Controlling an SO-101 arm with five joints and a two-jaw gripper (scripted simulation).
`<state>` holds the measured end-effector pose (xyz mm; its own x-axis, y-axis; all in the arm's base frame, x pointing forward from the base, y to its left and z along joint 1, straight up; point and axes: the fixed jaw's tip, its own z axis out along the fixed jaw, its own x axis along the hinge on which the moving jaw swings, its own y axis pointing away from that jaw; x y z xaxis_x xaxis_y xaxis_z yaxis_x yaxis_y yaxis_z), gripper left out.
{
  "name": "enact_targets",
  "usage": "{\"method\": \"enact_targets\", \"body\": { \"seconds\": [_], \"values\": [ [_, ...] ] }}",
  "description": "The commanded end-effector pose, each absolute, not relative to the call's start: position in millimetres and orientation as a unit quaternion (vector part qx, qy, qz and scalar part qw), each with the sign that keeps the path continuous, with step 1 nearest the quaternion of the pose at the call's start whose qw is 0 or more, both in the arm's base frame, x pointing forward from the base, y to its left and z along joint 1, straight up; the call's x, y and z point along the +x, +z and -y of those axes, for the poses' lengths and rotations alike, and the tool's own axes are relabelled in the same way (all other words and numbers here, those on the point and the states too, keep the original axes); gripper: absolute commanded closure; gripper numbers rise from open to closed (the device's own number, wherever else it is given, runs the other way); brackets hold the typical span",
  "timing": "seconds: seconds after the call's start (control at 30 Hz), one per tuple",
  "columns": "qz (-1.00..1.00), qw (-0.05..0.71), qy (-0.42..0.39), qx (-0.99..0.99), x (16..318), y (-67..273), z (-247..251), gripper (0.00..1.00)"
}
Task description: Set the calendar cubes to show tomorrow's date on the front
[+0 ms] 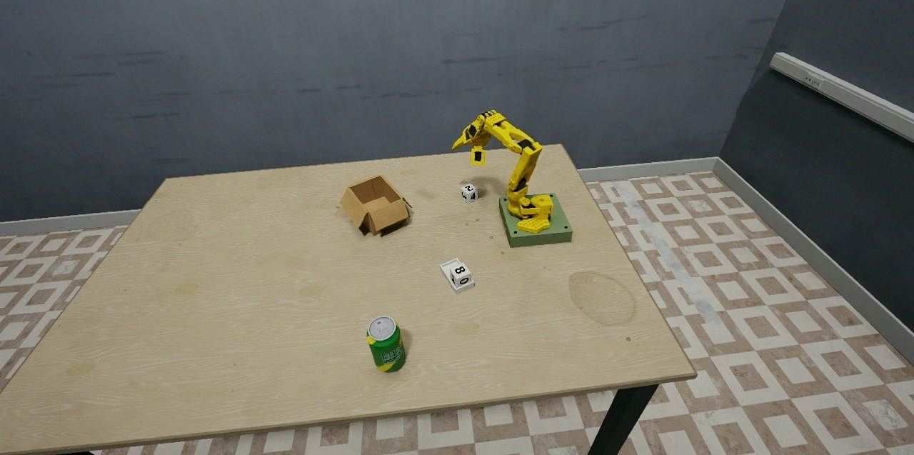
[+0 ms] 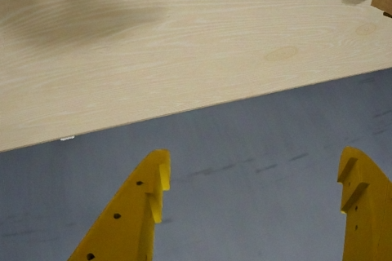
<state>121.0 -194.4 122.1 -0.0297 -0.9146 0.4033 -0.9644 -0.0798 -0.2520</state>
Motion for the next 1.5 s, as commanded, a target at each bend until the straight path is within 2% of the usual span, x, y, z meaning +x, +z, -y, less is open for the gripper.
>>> {"method": "enact_targets", "body": {
  "seconds": [0.0,0.37,1.1,1.27,1.47],
  "values": [
    [0.632,0.071,0.24,0.733,120.3,123.4,200.5,0.65],
    [0.527,0.106,0.227,0.812,119.5,122.8,207.5,0.65],
    [0.489,0.117,0.219,0.836,119.4,121.7,209.8,0.65],
    [0.493,0.104,0.195,0.842,119.3,109.7,209.6,0.65],
    [0.5,0.067,0.126,0.854,117.1,76.7,206.2,0.65]
  ]
}}
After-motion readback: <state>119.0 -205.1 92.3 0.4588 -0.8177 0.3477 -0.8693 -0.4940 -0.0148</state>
